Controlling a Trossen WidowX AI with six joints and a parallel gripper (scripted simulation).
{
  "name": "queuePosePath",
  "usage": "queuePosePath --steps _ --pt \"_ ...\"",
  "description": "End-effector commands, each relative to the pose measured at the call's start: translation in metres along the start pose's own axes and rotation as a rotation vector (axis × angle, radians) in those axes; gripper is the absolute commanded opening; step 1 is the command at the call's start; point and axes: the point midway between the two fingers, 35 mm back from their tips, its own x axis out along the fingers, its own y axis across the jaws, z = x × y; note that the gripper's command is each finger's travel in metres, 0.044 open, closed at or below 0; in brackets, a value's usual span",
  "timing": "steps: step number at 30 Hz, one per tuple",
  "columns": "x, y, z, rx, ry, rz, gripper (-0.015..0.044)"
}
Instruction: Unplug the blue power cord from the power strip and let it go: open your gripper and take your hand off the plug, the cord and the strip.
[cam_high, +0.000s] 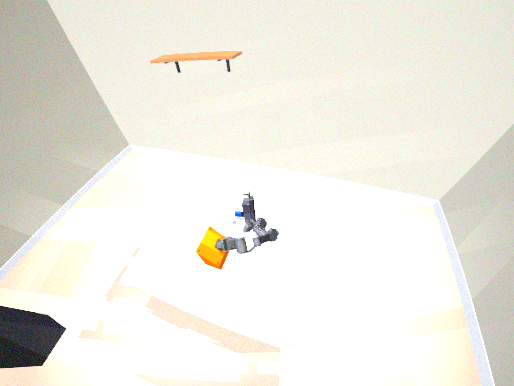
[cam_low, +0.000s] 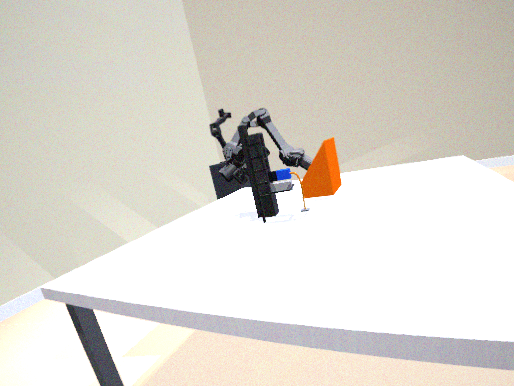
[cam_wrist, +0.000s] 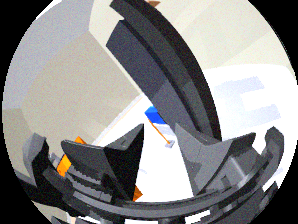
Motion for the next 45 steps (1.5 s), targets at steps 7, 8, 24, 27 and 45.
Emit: queuePosePath --steps 7,8,24,27,45 --pt "-0.004 -0.022 -0.007 0.087 0.077 -0.077 0.016" --pt "-0.004 -0.025 -0.008 0.101 0.086 -0.088 0.016" --pt "-0.013 -0.072 -0.016 0.289 0.191 -0.286 0.016" --pt "-0.014 -0.082 -0.013 0.313 0.198 -0.33 0.016" --pt "-0.005 -0.124 0.058 0.298 0.102 -0.513 0.016"
